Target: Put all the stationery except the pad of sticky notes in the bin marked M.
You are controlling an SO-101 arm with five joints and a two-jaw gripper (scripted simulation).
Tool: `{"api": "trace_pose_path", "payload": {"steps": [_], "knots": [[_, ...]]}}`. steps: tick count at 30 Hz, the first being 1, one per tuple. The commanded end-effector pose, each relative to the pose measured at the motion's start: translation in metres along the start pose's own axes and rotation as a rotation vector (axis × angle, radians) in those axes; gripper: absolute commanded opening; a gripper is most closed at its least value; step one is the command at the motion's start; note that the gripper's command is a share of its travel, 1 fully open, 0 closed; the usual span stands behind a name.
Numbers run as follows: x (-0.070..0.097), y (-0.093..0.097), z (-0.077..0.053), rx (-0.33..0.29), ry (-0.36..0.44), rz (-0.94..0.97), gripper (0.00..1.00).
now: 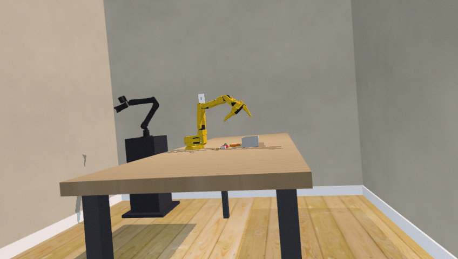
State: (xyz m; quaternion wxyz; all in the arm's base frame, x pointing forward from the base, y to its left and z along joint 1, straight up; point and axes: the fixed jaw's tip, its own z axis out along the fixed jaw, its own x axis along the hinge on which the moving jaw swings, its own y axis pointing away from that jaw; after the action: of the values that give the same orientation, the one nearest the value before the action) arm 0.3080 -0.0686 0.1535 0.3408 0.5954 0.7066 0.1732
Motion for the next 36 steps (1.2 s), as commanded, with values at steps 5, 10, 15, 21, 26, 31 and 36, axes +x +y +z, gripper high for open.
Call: {"api": "trace_pose_path", "payload": {"steps": [5,10,15,21,26,31,36], "knots": [[-0.0003,0.0008,-0.0014,-0.005,-0.001,0.001,1.00],[-0.0003,0.0008,-0.0014,-0.005,-0.001,0.001,1.00],[-0.0003,0.0008,-0.0014,-0.005,-0.001,0.001,1.00],[0.0005,-0.0011,0.0005,0.005,0.003,0.001,1.00],[0.0005,-0.0011,0.0005,0.005,0.003,0.001,1.00],[0.0005,-0.0011,0.0005,0.005,0.003,0.001,1.00],[0.0005,-0.0011,0.0005,0.005,0.003,0.001,1.00]]}}
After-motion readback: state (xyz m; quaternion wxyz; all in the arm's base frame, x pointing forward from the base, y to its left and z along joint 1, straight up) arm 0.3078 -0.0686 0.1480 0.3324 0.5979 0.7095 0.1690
